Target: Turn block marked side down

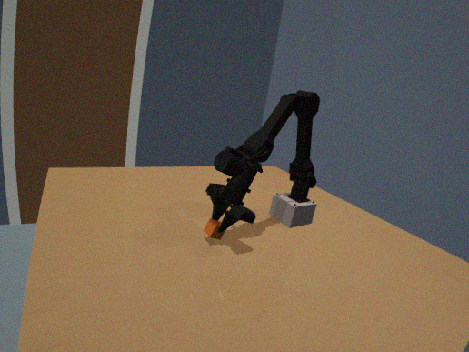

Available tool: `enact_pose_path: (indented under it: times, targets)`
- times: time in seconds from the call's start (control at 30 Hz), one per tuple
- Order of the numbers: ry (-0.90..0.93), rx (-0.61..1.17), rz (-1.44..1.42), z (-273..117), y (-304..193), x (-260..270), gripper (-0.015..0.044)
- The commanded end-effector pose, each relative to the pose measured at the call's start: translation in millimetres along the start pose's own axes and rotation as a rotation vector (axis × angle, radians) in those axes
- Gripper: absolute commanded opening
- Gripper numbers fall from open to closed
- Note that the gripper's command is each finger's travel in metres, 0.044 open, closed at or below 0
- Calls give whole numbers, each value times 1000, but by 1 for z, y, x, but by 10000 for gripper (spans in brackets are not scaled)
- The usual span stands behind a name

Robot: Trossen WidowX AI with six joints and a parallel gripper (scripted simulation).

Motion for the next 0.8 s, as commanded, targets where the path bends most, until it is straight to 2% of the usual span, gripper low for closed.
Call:
enact_pose_path:
  times: [0.0,0.3,0.77]
  targets:
    - [0,-62,6,-3,-6,0,0]
    - [1,-134,9,-4,-15,0,0]
    - [3,-322,2,29,-30,1,0]
Point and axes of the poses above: the point midway between the two fingers, 35 mm back from their tips, its own z axis out along the fingers, its own x axis across the jaws, y = z × x, the point moved 9 cm from there along -z, back along the fingers, and after that the axes turned 1 degree about z, right-handed, at the moved point
